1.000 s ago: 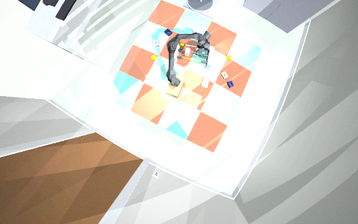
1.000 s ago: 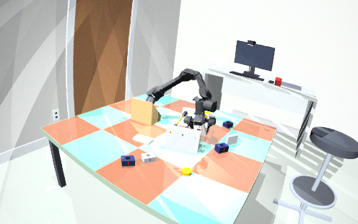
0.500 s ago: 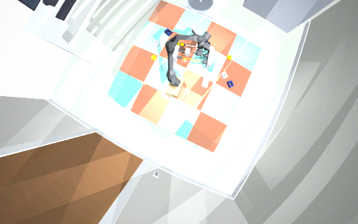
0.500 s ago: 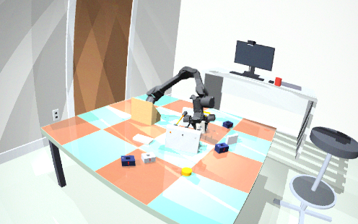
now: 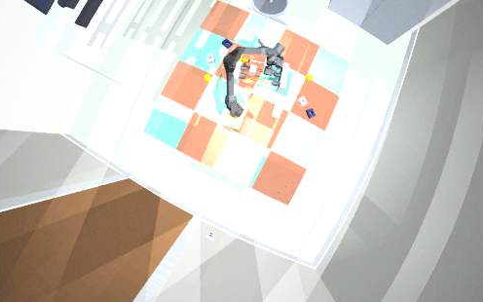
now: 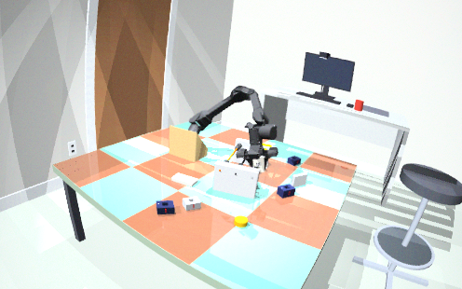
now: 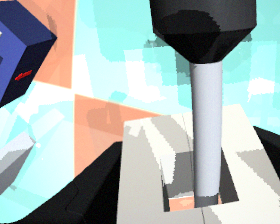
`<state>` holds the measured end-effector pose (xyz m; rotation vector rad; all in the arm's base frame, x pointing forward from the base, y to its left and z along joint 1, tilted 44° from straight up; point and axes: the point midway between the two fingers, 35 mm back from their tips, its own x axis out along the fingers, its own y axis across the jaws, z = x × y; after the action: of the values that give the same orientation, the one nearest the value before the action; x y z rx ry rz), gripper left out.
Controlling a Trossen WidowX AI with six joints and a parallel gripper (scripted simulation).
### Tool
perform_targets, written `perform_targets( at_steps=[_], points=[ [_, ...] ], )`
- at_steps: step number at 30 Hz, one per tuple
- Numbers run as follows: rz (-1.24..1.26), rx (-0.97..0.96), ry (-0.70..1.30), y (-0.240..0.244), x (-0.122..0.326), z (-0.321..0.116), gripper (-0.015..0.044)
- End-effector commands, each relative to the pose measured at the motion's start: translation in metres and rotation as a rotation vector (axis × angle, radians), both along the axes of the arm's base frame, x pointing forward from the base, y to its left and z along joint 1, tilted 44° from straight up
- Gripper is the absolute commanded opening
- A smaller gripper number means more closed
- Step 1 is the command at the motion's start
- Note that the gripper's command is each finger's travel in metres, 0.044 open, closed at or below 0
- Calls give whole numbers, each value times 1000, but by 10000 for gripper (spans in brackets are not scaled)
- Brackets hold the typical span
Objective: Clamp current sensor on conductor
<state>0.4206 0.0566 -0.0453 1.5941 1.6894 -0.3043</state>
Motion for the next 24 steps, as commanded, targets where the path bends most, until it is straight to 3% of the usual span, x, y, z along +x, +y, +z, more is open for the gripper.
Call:
perform_targets(
  at_steps=[1, 5, 9, 24],
  points=[
    [1, -1, -2, 0, 0, 0, 341],
    [5, -4, 3, 0, 0, 1, 440],
    [0, 0, 3, 0, 0, 0, 346],
    [0, 0, 3, 0, 0, 0, 246]
  ],
)
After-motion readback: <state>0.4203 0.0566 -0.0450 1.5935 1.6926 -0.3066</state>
